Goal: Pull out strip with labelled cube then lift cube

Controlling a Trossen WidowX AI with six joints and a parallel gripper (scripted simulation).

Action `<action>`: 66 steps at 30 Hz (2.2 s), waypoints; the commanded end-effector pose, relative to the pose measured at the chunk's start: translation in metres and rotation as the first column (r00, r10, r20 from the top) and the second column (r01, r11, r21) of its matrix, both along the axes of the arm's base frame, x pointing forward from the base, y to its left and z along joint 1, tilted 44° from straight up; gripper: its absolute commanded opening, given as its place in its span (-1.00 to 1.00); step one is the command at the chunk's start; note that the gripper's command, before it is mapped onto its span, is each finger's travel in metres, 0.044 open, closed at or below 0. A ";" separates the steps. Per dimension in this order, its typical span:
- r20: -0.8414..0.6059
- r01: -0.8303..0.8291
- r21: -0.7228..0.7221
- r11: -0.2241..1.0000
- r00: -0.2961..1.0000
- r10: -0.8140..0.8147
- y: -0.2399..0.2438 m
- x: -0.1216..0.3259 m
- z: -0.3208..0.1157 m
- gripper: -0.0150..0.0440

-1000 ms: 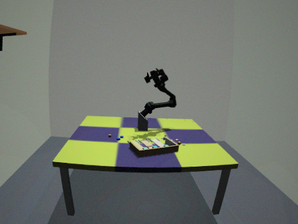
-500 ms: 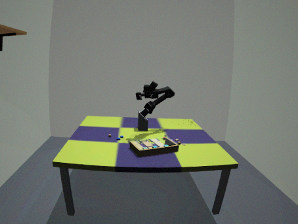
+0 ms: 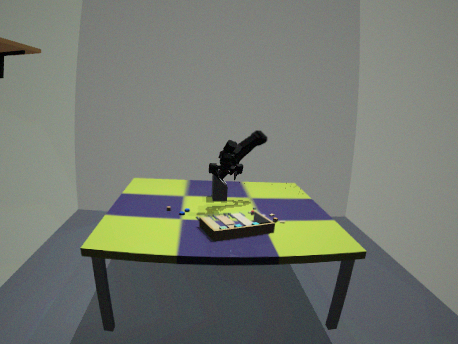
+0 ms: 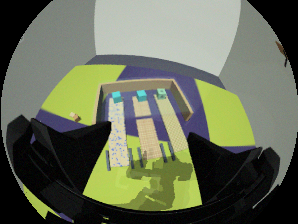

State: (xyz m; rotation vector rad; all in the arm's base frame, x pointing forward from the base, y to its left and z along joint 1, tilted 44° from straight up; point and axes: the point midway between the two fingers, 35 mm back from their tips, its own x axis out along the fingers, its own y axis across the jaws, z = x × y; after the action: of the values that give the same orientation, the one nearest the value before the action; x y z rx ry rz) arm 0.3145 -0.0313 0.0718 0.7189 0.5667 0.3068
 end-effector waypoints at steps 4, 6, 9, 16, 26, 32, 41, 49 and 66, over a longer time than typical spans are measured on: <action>0.002 -0.024 -0.002 1.000 1.000 0.024 0.005 -0.001 -0.003 0.86; 0.002 -0.024 -0.002 1.000 1.000 0.024 0.005 -0.001 -0.003 0.86; -0.001 -0.026 -0.005 1.000 1.000 0.026 0.004 0.000 -0.003 0.78; -0.128 -0.145 -0.082 0.986 0.983 0.134 -0.009 0.045 -0.027 0.15; -0.318 -0.403 -0.130 0.906 0.882 0.347 -0.014 0.096 -0.077 -0.49; -0.410 -0.572 -0.106 0.813 0.770 0.489 -0.009 0.112 -0.110 -0.49; -0.480 -0.779 -0.008 0.627 0.553 0.681 0.006 0.114 -0.153 -0.49; -0.480 -0.782 -0.005 0.623 0.548 0.685 0.007 0.113 -0.153 -0.49; -0.480 -0.782 -0.005 0.623 0.549 0.684 0.024 0.113 -0.169 -0.49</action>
State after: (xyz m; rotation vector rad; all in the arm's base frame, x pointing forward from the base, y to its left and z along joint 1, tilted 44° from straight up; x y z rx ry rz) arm 0.4285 -0.0125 -0.0929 0.2703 1.3312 0.8823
